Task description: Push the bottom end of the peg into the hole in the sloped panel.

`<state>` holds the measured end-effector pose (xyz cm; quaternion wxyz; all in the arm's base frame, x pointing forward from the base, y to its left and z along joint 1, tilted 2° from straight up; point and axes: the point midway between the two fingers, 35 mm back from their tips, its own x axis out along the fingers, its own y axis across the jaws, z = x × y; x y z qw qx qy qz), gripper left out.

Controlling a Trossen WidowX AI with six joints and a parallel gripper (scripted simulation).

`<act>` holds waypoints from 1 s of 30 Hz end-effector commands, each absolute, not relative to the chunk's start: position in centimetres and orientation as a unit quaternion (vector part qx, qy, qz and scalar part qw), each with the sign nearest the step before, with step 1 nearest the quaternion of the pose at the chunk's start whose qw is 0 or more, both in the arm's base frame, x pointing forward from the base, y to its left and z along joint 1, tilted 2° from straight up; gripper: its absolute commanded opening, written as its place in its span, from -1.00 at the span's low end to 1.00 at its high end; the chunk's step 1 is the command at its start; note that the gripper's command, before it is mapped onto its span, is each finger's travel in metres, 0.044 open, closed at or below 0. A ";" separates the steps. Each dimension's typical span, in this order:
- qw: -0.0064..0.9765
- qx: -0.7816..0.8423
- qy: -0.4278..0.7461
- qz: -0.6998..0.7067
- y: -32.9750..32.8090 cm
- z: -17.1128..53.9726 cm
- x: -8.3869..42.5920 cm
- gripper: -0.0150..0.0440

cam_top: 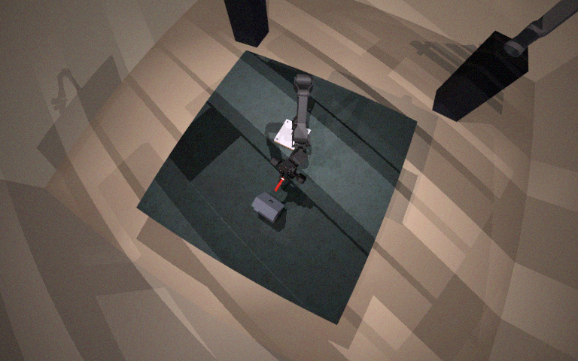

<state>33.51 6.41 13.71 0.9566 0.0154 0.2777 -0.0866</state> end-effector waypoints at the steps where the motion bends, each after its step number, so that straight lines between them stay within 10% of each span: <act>1: 0.957 0.016 0.277 -0.084 6.5 13.4 33.9 -0.49; 30: 0.963 0.026 0.256 -0.077 6.7 12.0 36.2 -0.49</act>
